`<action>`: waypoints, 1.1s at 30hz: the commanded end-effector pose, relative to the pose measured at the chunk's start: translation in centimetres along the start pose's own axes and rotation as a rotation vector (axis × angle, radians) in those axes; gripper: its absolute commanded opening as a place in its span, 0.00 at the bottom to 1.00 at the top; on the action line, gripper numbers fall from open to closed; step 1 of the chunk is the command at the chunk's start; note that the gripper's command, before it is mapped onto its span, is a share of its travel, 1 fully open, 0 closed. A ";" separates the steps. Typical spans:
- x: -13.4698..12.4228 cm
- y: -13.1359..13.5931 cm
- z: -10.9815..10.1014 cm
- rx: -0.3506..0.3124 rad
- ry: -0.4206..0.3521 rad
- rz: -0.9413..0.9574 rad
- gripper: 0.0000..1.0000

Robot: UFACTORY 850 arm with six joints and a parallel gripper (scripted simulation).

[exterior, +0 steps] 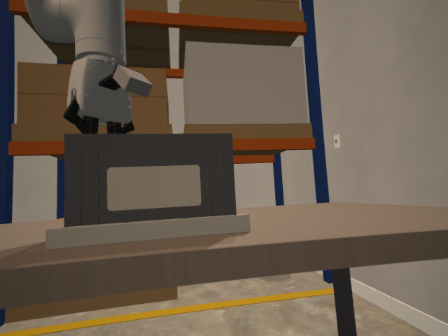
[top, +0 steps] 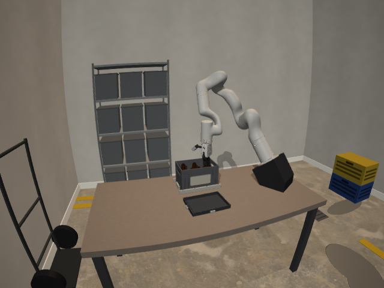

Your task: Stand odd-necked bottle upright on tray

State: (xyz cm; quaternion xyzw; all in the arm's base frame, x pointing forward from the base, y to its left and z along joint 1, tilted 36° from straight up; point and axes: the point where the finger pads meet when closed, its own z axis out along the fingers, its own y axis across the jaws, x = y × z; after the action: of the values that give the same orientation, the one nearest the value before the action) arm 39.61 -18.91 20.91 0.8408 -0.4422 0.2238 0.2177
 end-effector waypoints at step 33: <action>0.0 0.0 0.0 0.001 0.001 0.000 0.65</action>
State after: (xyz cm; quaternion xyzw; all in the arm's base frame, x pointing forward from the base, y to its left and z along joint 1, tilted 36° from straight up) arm 39.61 -18.91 20.91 0.8408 -0.4422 0.2238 0.2177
